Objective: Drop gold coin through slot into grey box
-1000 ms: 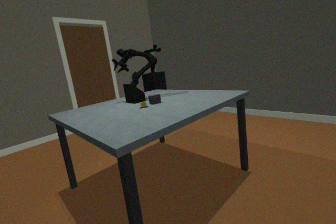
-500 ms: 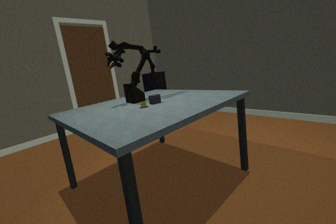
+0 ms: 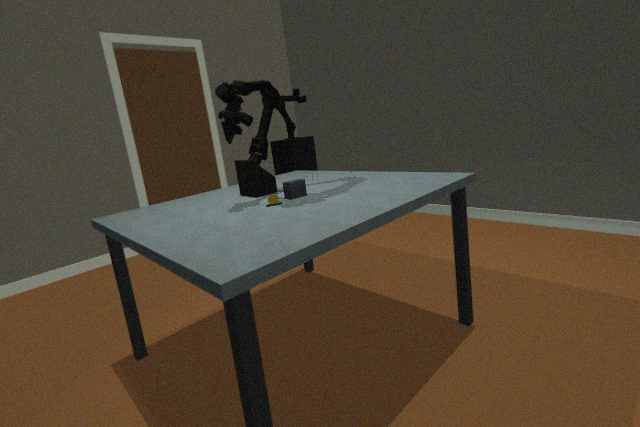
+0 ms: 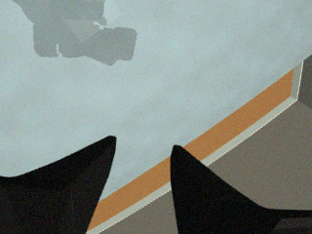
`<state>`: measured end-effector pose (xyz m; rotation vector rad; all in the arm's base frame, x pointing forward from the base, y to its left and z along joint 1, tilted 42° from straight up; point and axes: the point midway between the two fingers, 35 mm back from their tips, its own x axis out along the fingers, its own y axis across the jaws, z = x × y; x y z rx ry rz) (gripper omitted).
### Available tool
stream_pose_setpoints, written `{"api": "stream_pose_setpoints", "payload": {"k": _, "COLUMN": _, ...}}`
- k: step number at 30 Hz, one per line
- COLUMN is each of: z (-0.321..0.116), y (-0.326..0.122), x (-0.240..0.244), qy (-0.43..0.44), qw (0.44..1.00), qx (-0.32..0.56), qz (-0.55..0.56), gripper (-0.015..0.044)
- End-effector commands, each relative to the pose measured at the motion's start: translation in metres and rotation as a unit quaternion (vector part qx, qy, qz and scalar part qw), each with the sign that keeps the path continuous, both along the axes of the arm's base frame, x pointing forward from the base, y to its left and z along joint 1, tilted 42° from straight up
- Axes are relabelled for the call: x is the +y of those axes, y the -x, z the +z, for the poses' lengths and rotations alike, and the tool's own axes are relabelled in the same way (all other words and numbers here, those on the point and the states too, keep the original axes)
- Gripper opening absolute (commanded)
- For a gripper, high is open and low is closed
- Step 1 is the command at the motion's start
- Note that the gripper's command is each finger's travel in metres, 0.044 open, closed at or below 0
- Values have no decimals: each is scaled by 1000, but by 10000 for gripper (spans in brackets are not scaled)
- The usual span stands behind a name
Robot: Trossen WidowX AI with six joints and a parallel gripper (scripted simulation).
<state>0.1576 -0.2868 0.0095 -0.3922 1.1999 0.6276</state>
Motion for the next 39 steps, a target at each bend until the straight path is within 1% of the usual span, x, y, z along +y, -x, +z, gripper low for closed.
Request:
{"api": "stream_pose_setpoints", "payload": {"k": 1, "z": -23, "y": -60, "x": 31, "qy": -59, "qw": 997, "qx": -22, "qz": 54, "gripper": 161}}
{"api": "stream_pose_setpoints", "payload": {"k": 7, "z": -51, "y": -127, "x": 89, "qy": -135, "qw": 983, "qx": -34, "qz": 121, "gripper": 161}}
{"api": "stream_pose_setpoints", "payload": {"k": 12, "z": -73, "y": -164, "x": 143, "qy": -192, "qw": 967, "qx": -30, "qz": 166, "gripper": 161}}
{"api": "stream_pose_setpoints", "payload": {"k": 19, "z": -74, "y": -164, "x": 150, "qy": -195, "qw": 966, "qx": -29, "qz": 168, "gripper": 161}}
{"api": "stream_pose_setpoints", "payload": {"k": 23, "z": -98, "y": -168, "x": 172, "qy": -195, "qw": 966, "qx": -30, "qz": 168, "gripper": 161}}
{"api": "stream_pose_setpoints", "payload": {"k": 39, "z": -110, "y": -170, "x": 185, "qy": -196, "qw": 966, "qx": -30, "qz": 168, "gripper": 161}}
